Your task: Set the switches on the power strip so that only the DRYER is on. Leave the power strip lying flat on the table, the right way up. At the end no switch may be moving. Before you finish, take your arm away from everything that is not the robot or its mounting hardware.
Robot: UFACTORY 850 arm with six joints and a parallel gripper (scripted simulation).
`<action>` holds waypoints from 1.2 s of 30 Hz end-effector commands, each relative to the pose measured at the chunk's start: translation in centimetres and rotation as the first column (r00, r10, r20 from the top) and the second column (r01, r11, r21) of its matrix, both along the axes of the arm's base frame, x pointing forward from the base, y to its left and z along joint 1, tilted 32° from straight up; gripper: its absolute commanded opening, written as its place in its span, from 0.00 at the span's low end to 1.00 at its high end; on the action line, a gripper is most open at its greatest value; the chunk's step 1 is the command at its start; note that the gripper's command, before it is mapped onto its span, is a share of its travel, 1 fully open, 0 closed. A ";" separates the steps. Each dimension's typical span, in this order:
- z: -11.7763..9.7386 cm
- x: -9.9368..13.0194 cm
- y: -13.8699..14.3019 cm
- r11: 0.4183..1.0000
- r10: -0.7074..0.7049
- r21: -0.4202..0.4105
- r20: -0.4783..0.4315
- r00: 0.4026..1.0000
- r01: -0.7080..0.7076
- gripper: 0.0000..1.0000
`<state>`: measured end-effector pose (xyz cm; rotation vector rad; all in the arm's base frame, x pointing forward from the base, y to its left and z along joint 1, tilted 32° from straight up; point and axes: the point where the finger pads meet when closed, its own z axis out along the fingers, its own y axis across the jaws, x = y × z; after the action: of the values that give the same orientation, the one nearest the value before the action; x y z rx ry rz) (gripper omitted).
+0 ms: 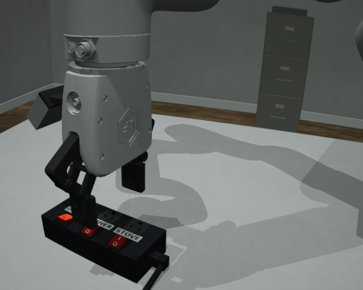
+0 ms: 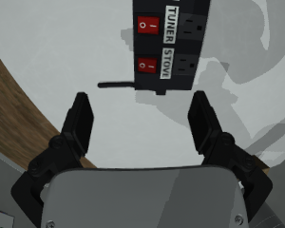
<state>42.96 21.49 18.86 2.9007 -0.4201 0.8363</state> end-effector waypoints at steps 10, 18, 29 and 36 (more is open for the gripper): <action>5.3 -3.1 1.1 1.000 0.000 0.000 -0.001 1.000 0.000 1.00; 7.1 -4.2 1.4 1.000 0.000 0.000 -0.001 1.000 0.000 1.00; 7.3 -4.3 1.4 1.000 0.000 0.000 -0.001 1.000 0.000 1.00; 7.3 -4.3 1.4 1.000 0.000 0.000 -0.001 1.000 0.000 1.00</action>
<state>38.61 22.88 26.08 2.8995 -0.4197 0.8339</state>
